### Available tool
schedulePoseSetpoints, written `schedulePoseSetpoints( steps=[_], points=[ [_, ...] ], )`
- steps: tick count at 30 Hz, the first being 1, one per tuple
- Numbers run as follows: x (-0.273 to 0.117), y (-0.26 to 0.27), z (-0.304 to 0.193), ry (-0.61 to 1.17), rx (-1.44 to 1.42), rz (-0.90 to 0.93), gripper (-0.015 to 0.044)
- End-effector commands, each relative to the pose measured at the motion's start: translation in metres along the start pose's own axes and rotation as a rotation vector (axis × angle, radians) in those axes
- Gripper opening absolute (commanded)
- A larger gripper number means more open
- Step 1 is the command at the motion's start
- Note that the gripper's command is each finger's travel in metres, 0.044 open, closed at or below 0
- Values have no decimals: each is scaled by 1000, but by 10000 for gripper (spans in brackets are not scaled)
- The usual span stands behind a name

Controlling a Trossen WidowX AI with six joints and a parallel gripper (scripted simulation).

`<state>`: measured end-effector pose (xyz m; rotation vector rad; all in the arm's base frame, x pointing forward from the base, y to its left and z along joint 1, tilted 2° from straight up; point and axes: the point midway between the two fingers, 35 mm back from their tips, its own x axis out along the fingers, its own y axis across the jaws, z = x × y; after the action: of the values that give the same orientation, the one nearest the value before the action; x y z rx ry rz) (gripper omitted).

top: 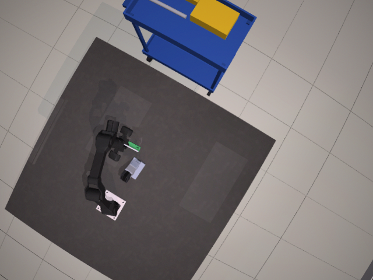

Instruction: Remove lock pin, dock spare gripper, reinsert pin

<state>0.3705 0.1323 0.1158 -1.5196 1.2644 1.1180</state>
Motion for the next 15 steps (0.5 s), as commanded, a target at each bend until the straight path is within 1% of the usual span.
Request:
schedulePoseSetpoints(
  steps=[1, 3, 4, 10, 15],
  points=[
    [-12, 0, -4, 1, 8, -10, 0],
    [-14, 0, -4, 1, 8, -10, 0],
    [-7, 0, -2, -1, 1, -2, 6],
    [-7, 0, -2, -1, 4, -1, 0],
    [-7, 0, -2, -3, 70, 14, 0]
  ],
)
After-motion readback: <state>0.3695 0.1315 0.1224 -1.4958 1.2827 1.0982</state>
